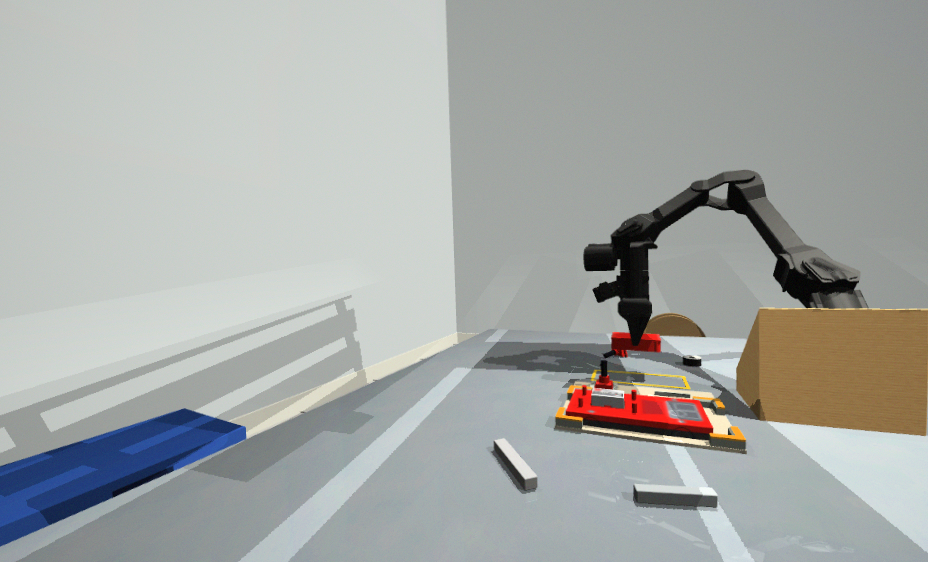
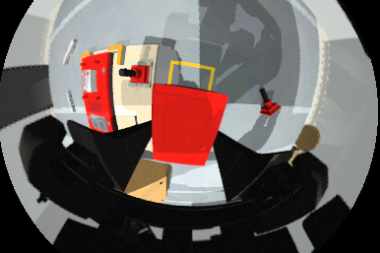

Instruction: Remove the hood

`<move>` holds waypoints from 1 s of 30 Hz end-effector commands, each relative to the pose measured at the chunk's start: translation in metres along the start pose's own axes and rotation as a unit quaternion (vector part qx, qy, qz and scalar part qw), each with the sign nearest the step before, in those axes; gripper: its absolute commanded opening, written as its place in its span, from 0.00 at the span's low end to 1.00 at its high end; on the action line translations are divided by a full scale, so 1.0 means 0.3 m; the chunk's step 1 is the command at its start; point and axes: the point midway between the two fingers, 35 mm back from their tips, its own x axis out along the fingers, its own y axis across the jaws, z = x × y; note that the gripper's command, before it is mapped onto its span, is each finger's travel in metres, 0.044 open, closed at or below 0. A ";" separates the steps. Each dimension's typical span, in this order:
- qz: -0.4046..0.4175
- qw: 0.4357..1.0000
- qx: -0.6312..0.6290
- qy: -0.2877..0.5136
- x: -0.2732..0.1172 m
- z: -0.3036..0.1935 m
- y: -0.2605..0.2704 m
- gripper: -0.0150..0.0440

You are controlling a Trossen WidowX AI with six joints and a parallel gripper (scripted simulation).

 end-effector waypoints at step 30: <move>-0.001 1.000 -0.005 0.003 0.104 -0.007 0.003 0.25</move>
